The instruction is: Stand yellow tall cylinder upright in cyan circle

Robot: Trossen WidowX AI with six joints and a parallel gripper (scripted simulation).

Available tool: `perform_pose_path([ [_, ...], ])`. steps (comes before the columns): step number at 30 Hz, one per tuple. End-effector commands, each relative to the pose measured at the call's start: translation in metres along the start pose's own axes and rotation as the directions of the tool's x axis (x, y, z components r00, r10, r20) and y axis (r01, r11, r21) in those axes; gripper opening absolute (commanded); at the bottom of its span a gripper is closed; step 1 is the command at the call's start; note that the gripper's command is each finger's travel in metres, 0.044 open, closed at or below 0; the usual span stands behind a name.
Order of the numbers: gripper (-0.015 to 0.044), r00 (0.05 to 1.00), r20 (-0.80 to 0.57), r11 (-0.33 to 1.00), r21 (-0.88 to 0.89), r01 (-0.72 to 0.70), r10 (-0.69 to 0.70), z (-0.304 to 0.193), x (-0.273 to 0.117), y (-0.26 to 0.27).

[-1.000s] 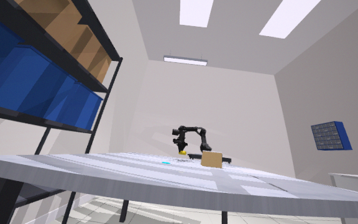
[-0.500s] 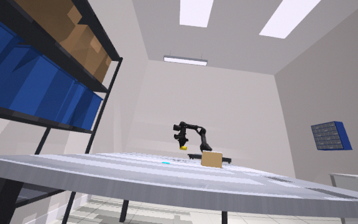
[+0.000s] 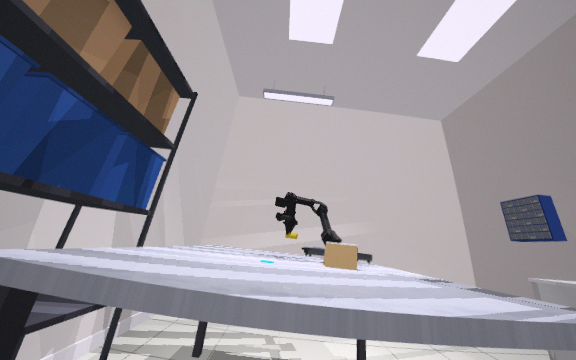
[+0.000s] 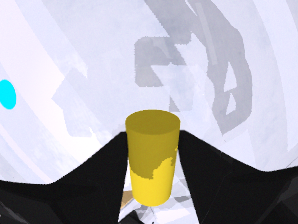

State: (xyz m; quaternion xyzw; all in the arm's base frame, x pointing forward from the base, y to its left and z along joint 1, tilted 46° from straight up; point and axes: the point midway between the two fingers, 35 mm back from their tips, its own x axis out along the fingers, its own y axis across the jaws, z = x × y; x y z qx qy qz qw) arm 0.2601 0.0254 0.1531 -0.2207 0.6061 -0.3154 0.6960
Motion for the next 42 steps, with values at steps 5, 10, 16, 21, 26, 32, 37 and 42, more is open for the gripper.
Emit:
perform_pose_path([
  [5, 0.0105, 1.0, -0.004, 0.99, -0.139, -0.006, 0.006, 0.009, -0.005, 0.021],
  [10, 0.0105, 1.0, -0.003, 0.975, -0.221, -0.009, 0.008, 0.014, -0.008, 0.034],
  [16, 0.0105, 1.0, -0.003, 0.948, -0.318, -0.012, 0.011, 0.019, -0.012, 0.051],
  [21, 0.0105, 1.0, -0.004, 0.918, -0.396, -0.013, 0.013, 0.023, -0.014, 0.065],
  [26, 0.0105, 1.0, -0.004, 0.882, -0.471, -0.015, 0.015, 0.025, -0.016, 0.08],
  [32, 0.0105, 1.0, -0.004, 0.83, -0.557, -0.015, 0.016, 0.028, -0.018, 0.098],
  [37, 0.0105, 1.0, -0.004, 0.781, -0.624, -0.016, 0.017, 0.029, -0.02, 0.114],
  [42, 0.0105, 1.0, -0.004, 0.726, -0.687, -0.015, 0.017, 0.03, -0.021, 0.129],
])
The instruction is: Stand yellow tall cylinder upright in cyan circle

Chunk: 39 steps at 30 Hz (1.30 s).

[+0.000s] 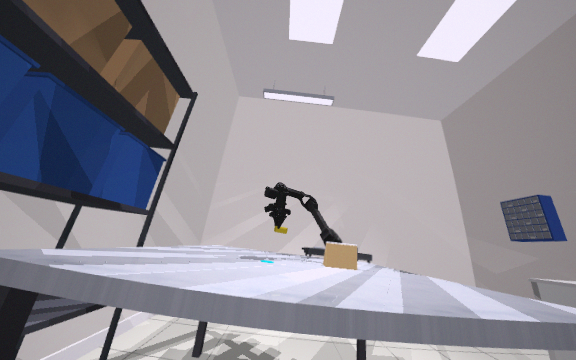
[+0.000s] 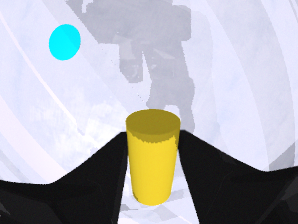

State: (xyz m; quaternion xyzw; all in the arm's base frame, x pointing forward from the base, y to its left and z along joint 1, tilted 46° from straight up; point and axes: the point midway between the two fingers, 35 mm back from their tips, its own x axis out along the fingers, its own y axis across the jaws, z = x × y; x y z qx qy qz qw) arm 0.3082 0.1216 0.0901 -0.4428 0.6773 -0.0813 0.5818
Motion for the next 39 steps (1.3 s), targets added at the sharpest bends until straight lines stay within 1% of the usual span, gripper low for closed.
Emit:
perform_pose_path([
  [1, 0.0105, 1.0, -0.003, 0.997, -0.072, -0.003, 0.003, 0.009, 0.0, 0.01],
  [20, 0.0105, 1.0, -0.003, 0.926, -0.378, -0.003, 0.002, 0.043, 0.001, 0.059],
  [39, 0.0105, 1.0, -0.006, 0.764, -0.645, -0.002, -0.003, 0.07, 0.007, 0.115],
])
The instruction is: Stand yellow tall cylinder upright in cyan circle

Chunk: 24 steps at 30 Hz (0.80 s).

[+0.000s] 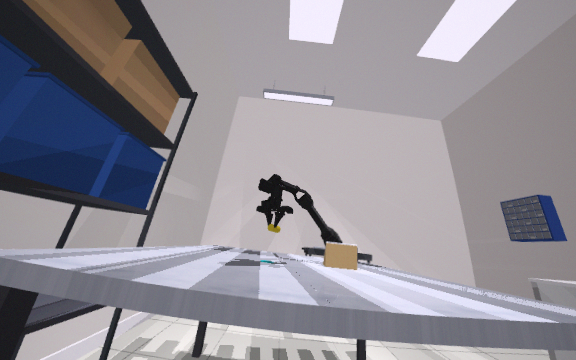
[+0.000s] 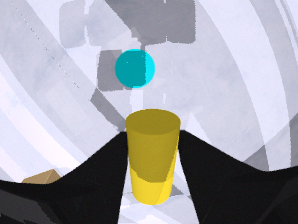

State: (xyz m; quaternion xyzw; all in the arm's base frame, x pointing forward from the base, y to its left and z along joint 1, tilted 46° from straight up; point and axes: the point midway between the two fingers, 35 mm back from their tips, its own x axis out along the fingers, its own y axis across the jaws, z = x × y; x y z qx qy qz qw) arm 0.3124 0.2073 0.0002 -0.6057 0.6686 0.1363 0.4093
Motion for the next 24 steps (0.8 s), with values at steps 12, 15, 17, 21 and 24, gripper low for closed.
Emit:
perform_pose_path([
  [12, 0.0105, 1.0, 0.008, 0.99, -0.14, -0.015, 0.016, 0.024, 0.007, 0.016],
  [15, 0.0105, 0.999, 0.023, 0.99, -0.136, -0.029, 0.032, 0.025, 0.009, 0.016],
  [17, 0.0105, 0.998, 0.034, 0.99, -0.133, -0.038, 0.043, 0.025, 0.01, 0.016],
  [21, 0.0105, 0.996, 0.055, 0.99, -0.128, -0.057, 0.064, 0.026, 0.012, 0.017],
  [24, 0.0105, 0.994, 0.071, 0.99, -0.124, -0.071, 0.08, 0.027, 0.014, 0.018],
])
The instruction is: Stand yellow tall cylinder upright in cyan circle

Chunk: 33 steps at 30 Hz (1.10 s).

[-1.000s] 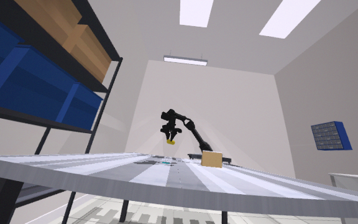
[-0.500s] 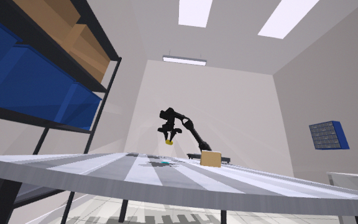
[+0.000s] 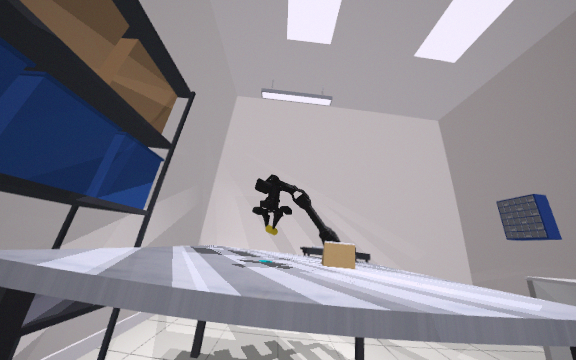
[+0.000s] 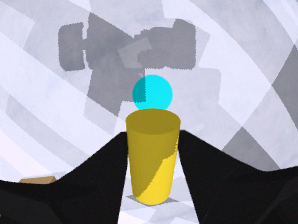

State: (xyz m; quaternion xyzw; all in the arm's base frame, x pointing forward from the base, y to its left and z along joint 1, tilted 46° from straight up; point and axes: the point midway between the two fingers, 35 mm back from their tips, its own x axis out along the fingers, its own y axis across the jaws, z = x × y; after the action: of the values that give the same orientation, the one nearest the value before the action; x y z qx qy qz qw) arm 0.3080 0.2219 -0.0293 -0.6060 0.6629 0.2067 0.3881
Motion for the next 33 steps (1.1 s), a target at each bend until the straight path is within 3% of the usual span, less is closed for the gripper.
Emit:
perform_pose_path([
  [1, 0.0105, 1.0, 0.022, 1.0, 0.001, -0.023, 0.023, 0.0, 0.004, 0.001],
  [33, 0.0105, 0.963, 0.23, 0.989, 0.022, -0.146, 0.138, 0.005, 0.017, 0.002],
])
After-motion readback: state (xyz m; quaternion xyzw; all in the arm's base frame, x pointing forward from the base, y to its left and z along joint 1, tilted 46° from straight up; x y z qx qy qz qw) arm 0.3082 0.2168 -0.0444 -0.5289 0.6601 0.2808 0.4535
